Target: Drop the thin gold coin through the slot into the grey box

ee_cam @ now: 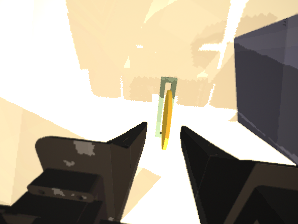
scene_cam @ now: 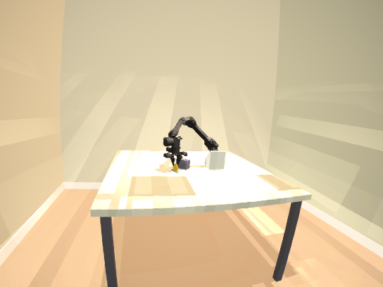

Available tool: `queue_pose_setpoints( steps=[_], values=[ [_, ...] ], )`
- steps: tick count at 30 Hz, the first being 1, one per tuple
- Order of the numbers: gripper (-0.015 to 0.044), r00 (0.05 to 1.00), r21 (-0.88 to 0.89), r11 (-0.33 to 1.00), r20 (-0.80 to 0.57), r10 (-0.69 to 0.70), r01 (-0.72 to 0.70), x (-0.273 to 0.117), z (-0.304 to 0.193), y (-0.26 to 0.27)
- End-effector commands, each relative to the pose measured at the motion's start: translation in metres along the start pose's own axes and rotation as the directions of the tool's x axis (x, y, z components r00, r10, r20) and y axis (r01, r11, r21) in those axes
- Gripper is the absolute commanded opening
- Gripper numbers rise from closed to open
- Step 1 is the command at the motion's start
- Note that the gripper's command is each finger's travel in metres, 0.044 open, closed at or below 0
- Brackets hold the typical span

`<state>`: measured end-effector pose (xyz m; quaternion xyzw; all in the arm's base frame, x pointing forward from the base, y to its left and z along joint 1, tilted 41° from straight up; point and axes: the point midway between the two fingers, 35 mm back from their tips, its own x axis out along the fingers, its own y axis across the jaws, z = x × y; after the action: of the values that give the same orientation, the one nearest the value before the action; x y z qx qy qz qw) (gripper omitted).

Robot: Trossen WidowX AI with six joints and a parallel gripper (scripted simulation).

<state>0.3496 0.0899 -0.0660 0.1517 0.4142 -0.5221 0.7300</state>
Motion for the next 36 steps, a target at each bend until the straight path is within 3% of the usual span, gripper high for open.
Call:
queue_pose_setpoints(
  steps=[1,22,28,36],
  values=[
    [0.0161,1.000,-0.004,1.000,0.006,0.001,-0.001,0.007,0.001,0.000],
    [0.0161,1.000,-0.002,1.000,0.010,0.000,0.000,0.038,0.002,-0.002],
    [0.0003,1.000,-0.002,1.000,0.010,0.000,0.000,0.038,0.002,-0.002],
    [0.0000,1.000,-0.002,1.000,0.010,0.000,0.000,0.038,0.002,-0.002]
  ],
)
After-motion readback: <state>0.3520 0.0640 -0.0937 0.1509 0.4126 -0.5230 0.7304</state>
